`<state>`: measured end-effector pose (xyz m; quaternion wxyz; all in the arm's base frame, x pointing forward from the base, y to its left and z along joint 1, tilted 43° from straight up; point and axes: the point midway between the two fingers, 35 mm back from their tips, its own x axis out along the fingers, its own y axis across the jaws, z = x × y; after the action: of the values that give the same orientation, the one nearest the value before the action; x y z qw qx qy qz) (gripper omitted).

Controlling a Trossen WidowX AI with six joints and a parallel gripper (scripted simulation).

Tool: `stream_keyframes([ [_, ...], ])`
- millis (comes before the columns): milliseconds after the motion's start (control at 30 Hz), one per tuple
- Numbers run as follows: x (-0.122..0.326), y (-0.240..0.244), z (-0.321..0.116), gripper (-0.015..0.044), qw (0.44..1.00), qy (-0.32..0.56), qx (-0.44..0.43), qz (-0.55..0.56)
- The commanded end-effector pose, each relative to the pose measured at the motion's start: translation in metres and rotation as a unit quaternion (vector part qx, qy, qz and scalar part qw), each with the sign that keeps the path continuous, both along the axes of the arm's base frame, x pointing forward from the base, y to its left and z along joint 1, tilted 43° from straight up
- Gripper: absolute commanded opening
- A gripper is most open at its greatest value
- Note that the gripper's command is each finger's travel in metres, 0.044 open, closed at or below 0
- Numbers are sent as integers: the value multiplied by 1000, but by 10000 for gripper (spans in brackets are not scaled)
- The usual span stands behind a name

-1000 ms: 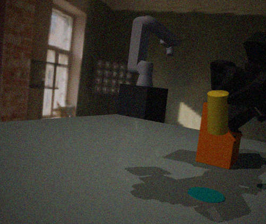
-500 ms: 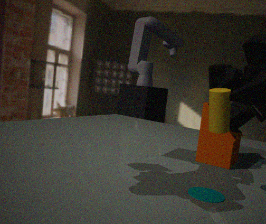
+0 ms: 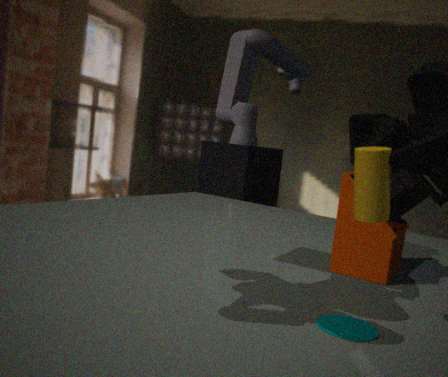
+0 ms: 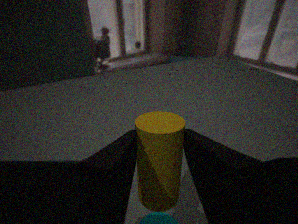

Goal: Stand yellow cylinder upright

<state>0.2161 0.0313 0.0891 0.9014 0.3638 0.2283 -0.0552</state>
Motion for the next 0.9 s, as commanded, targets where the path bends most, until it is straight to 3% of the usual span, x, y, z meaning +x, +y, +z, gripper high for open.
stream_keyframes([
  [0, -1, -1, -3, 105, 1000, 0, 1, -4],
  [867, 5, 16, -21, 105, 1000, 24, 6, -18],
])
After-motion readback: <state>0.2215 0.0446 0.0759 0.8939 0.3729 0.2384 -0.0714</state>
